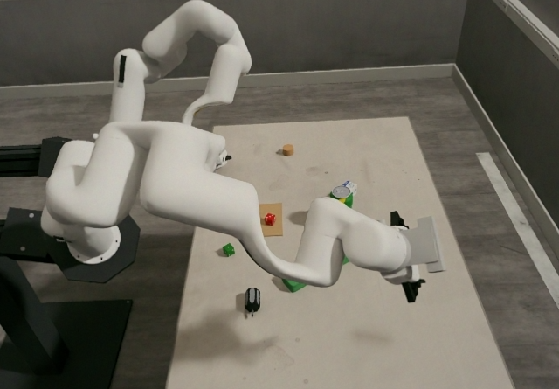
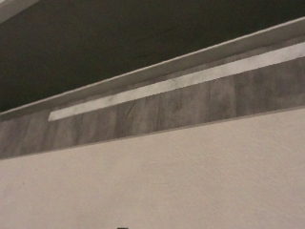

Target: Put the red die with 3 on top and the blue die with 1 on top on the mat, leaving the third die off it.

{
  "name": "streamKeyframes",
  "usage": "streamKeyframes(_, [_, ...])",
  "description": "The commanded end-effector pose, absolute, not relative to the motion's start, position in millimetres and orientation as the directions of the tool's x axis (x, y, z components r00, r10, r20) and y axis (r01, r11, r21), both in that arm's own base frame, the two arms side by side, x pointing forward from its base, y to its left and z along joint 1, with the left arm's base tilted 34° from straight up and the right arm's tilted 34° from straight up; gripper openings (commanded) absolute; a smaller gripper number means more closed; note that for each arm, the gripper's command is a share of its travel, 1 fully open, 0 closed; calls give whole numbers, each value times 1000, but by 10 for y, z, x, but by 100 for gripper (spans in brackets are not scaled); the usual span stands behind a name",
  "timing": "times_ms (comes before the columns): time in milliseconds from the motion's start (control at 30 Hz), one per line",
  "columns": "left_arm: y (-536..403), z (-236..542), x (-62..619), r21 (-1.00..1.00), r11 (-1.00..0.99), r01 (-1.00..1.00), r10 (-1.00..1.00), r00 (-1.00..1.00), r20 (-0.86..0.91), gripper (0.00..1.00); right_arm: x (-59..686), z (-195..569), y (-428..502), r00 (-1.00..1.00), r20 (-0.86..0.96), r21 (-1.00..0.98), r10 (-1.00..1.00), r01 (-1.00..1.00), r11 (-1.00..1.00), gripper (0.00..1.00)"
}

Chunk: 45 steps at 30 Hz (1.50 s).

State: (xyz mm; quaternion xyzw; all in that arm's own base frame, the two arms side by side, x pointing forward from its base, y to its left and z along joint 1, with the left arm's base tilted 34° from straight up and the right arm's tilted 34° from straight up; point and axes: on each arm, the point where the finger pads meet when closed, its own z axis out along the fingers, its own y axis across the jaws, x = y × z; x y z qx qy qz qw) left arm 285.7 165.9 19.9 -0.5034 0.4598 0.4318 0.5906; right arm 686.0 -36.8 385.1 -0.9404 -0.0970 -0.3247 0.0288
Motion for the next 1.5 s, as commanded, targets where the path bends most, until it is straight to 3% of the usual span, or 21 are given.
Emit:
streamKeyframes(0, [1656,202,2861,-199,121,-973,47,205,-978,22,6862,3882,-360,767,620,11,165,202,-979,100])
streamKeyframes(167, [1656,202,2861,-199,121,-973,47,205,-978,22,6862,3882,-360,767,620,11,165,202,-979,100])
streamKeyframes(667, [1656,202,2861,-199,121,-973,47,205,-978,43,6862,3882,-360,767,620,11,165,202,-979,100])
streamKeyframes(1467, [1656,202,2861,-199,121,-973,47,205,-978,43,6862,3882,-360,767,620,11,165,202,-979,100])
